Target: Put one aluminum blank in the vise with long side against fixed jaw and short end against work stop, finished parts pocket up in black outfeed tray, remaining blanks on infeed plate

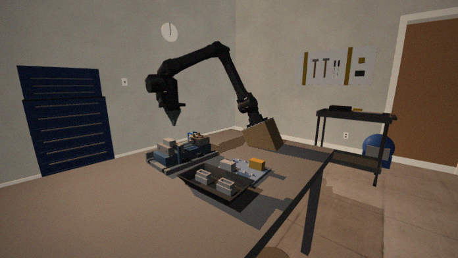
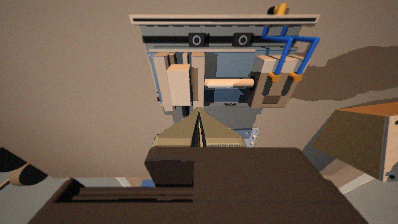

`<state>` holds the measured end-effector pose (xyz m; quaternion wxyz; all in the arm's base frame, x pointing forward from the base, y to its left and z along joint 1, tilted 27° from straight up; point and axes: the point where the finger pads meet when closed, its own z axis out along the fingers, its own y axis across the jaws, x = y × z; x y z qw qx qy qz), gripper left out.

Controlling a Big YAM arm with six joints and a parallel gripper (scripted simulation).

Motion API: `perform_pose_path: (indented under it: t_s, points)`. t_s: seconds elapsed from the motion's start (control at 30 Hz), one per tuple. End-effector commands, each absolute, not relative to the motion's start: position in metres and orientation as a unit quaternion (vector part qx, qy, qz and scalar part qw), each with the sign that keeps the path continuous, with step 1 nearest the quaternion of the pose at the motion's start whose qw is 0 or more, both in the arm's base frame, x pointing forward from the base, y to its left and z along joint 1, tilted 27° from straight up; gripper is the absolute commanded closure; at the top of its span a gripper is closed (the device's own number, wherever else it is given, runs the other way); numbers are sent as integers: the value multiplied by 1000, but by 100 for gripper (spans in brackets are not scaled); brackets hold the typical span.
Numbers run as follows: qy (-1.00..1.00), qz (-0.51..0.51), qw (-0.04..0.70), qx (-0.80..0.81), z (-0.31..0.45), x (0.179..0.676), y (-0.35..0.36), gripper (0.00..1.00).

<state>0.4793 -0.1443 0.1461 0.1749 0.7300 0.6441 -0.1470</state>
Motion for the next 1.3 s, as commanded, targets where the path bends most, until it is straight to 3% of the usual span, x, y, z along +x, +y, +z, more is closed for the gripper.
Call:
perform_pose_path:
  t_s: [0.0, 1.27]
  points:
    - [653, -138, 186, 722, 150, 490, -136, 100]
    - [643, -142, 181, 730, 101, 483, -175, 100]
